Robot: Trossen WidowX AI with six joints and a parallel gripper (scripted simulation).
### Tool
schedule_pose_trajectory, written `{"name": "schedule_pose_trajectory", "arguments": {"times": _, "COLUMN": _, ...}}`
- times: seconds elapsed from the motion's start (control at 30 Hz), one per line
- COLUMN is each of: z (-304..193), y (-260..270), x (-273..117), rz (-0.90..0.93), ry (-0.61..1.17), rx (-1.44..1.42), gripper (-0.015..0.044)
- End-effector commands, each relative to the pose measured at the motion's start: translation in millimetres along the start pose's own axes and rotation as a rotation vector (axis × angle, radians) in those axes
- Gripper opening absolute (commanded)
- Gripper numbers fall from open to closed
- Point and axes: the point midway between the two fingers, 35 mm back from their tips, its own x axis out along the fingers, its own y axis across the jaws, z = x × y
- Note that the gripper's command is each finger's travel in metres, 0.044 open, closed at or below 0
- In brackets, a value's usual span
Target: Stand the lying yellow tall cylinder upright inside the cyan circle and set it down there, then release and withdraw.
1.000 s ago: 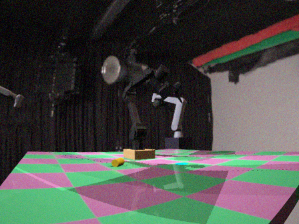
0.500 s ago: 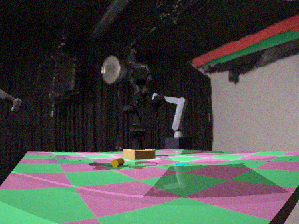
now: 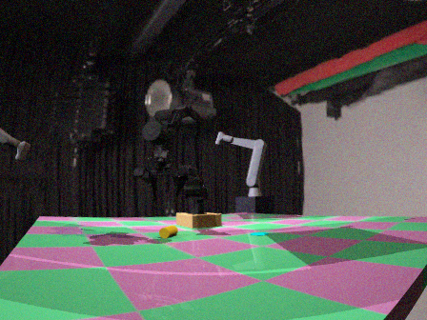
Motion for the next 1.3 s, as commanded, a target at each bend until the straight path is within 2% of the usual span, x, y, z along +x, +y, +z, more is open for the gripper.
{"name": "schedule_pose_trajectory", "arguments": {"times": 0.0, "z": -6.9, "y": -2.3, "x": 53.5, "rz": -0.011, "ry": 0.041, "rx": -0.006, "gripper": 0.0309}}
{"name": "schedule_pose_trajectory", "arguments": {"times": 0.1, "z": -13.1, "y": -3.0, "x": 88.9, "rz": -0.011, "ry": 0.042, "rx": -0.006, "gripper": 0.0309}}
{"name": "schedule_pose_trajectory", "arguments": {"times": 0.3, "z": -13.7, "y": -3.0, "x": 91.3, "rz": -0.011, "ry": 0.042, "rx": -0.006, "gripper": 0.0309}}
{"name": "schedule_pose_trajectory", "arguments": {"times": 0.57, "z": -13.7, "y": -3.0, "x": 91.3, "rz": -0.011, "ry": 0.042, "rx": -0.006, "gripper": 0.0105}}
{"name": "schedule_pose_trajectory", "arguments": {"times": 0.73, "z": -13.2, "y": -3.0, "x": 89.4, "rz": -0.011, "ry": 0.042, "rx": -0.006, "gripper": 0.0105}}
{"name": "schedule_pose_trajectory", "arguments": {"times": 1.27, "z": -5.8, "y": -2.2, "x": 40.7, "rz": -0.011, "ry": 0.041, "rx": -0.006, "gripper": 0.0105}}
